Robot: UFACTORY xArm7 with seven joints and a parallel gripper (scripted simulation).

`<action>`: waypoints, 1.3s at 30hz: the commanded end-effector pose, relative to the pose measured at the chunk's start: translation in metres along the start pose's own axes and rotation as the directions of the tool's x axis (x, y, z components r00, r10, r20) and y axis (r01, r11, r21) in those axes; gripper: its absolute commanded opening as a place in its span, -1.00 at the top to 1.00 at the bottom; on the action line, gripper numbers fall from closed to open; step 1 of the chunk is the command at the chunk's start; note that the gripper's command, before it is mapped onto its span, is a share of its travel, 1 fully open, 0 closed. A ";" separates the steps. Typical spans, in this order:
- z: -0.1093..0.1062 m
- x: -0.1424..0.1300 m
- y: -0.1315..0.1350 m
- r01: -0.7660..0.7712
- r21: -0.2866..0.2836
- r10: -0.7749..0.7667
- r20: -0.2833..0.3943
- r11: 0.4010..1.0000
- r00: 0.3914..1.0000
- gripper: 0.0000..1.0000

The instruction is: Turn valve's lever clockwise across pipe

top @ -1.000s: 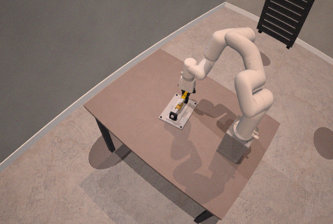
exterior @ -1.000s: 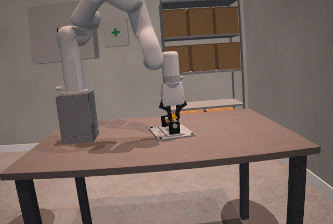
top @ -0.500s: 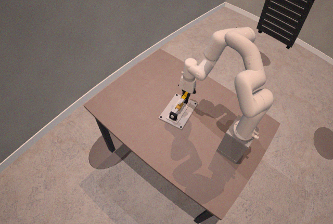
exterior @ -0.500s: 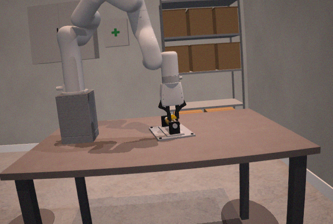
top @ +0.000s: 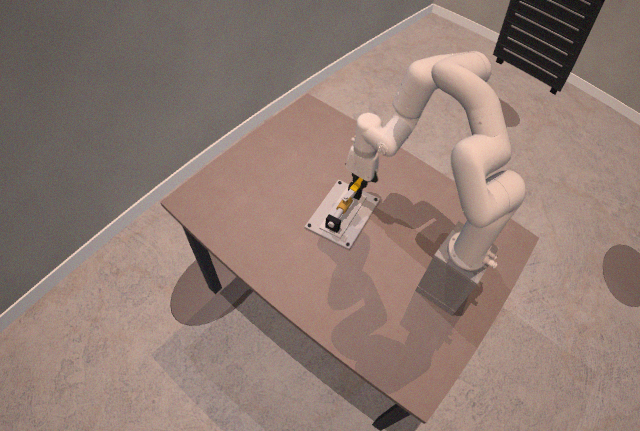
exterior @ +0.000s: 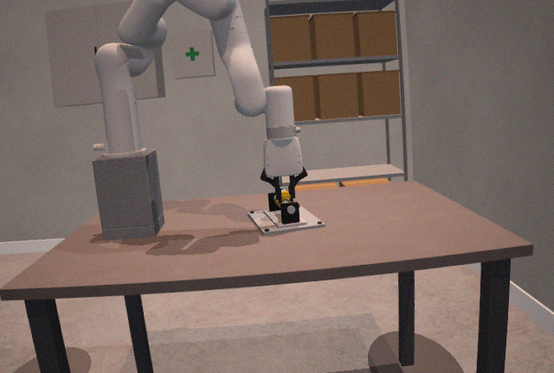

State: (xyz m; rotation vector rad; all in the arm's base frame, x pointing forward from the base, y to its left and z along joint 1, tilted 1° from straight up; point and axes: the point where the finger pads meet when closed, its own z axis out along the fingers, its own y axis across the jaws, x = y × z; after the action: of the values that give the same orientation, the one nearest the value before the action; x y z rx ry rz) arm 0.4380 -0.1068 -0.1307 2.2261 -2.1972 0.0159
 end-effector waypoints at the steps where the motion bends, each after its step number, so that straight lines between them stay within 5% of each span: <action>1: -0.001 0.000 0.001 -0.021 0.002 0.021 0.000 1.000 1.000 1.00; 39: -0.001 -0.002 0.019 -0.241 0.002 0.241 0.000 0.971 0.971 1.00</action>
State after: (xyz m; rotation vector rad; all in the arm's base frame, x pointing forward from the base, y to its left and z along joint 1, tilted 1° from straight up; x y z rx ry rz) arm 0.4196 -0.1052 -0.1307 1.9758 -2.4260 0.0181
